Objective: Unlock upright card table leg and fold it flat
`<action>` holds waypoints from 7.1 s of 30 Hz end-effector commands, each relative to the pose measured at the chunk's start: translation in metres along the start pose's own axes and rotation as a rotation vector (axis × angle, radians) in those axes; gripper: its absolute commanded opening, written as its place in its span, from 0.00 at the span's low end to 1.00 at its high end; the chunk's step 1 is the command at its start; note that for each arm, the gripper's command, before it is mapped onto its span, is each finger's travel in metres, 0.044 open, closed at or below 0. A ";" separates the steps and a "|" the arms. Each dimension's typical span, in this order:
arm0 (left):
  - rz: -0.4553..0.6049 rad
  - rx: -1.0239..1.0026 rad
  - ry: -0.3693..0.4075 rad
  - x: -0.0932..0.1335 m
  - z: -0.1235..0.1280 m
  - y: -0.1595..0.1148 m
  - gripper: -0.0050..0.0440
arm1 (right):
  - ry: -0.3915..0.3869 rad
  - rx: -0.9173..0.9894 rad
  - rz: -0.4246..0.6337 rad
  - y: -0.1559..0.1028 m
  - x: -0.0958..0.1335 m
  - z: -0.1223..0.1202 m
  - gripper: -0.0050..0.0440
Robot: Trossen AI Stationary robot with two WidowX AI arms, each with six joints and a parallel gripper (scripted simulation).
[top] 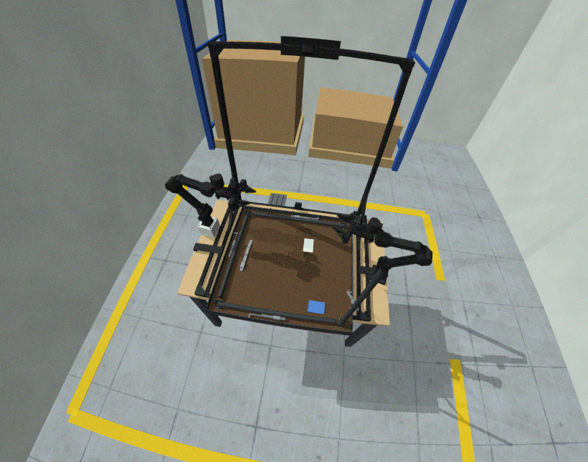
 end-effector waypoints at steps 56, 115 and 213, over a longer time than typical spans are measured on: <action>0.654 0.219 0.223 0.075 0.237 0.015 0.69 | -0.017 0.018 0.039 0.066 0.107 -0.063 0.92; 0.522 0.693 0.400 0.217 0.286 0.022 0.69 | -0.009 0.000 0.049 0.076 0.155 -0.027 0.92; 0.577 0.588 0.543 0.199 0.288 -0.076 0.69 | -0.009 0.000 0.049 0.076 0.155 -0.027 0.92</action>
Point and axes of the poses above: on each arm, the point midway between the two fingers, 35 mm back from their tips, its own x axis back along the fingers, its own z axis across the jaws, y = z × x, the point moved 9 cm from there along x, back along the fingers, and after that the axes turned 10 degrees about -x, right-handed, at the moved point
